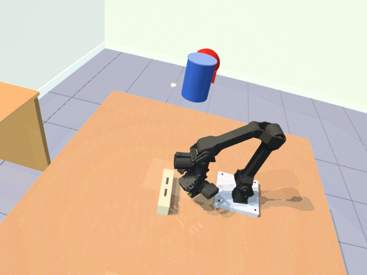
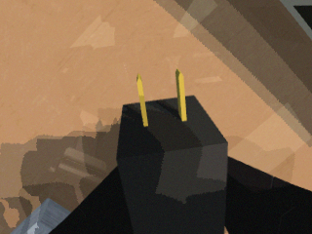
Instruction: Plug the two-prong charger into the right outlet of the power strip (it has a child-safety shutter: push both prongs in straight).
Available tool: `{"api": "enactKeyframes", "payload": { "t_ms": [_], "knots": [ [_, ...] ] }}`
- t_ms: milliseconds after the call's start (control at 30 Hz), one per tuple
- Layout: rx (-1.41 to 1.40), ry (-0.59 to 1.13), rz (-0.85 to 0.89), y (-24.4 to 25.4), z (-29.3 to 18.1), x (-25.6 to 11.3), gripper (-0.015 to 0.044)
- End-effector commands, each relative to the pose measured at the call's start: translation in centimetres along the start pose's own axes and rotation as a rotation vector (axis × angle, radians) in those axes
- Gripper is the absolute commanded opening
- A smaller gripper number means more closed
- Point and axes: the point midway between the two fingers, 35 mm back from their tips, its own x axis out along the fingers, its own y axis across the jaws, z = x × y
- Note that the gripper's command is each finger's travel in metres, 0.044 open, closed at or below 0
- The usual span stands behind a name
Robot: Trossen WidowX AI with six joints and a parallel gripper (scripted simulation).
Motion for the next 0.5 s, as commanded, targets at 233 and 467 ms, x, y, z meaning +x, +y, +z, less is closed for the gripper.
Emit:
{"api": "enactKeyframes", "payload": {
  "t_ms": [233, 467],
  "knots": [
    [0.212, 0.000, 0.019, -0.5, -0.6, 0.9, 0.0000],
    [0.347, 0.001, 0.027, -0.9, -1.0, 1.4, 0.0000]
  ]
}}
